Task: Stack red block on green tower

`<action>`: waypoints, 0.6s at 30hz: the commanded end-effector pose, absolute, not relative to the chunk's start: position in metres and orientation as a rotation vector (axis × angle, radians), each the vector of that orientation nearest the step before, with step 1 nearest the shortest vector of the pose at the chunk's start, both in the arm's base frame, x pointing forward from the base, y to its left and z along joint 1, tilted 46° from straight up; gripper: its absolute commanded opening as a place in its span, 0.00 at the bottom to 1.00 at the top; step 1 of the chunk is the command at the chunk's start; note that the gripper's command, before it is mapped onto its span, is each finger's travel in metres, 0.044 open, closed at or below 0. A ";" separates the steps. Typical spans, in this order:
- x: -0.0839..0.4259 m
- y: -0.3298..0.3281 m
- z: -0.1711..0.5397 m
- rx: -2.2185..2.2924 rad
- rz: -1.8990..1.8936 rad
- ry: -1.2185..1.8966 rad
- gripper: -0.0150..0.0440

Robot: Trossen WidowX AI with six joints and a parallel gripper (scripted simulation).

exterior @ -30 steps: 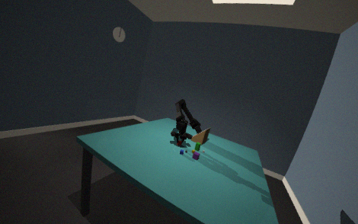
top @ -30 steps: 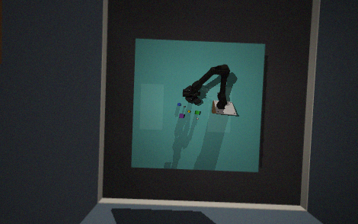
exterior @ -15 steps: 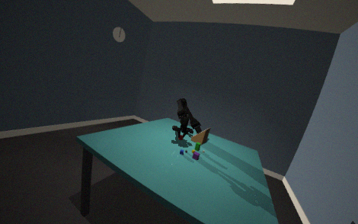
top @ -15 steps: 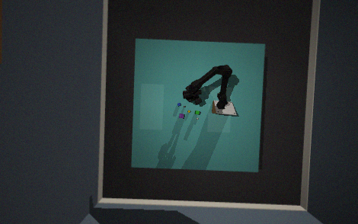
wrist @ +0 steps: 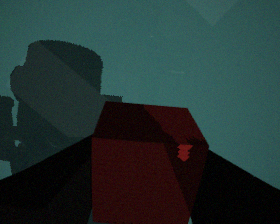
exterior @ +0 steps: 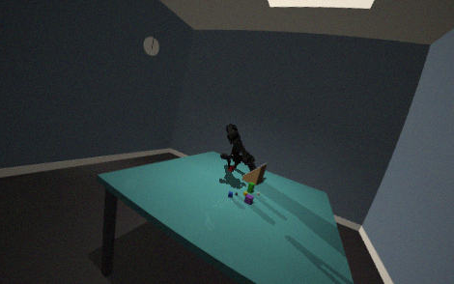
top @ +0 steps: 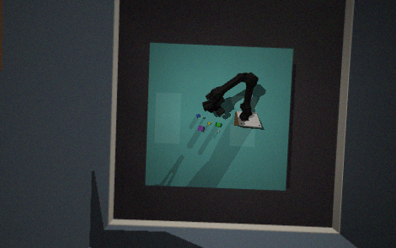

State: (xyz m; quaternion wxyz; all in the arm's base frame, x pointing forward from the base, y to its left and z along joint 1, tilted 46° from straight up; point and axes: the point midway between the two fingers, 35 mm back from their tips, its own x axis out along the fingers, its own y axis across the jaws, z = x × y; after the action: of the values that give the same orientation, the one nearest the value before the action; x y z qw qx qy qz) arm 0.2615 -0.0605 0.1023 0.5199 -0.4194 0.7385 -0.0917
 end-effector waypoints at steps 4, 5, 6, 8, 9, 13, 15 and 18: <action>0.262 -0.056 0.101 -0.993 -0.220 1.776 0.25; 0.262 -0.051 0.097 -0.992 -0.217 1.775 0.25; 0.262 -0.046 0.092 -0.991 -0.214 1.774 0.25; 0.262 -0.036 0.083 -0.988 -0.208 1.772 0.25; 0.261 -0.031 0.079 -0.987 -0.206 1.771 0.25; 0.258 -0.011 0.061 -0.983 -0.198 1.770 0.25; 0.255 -0.001 0.052 -0.982 -0.196 1.770 0.25; 0.250 0.013 0.039 -0.981 -0.195 1.770 0.25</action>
State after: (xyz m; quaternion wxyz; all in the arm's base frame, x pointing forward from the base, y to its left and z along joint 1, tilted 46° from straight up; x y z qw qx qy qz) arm 0.2575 0.0021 0.0519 0.5298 -0.4124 0.7366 -0.0818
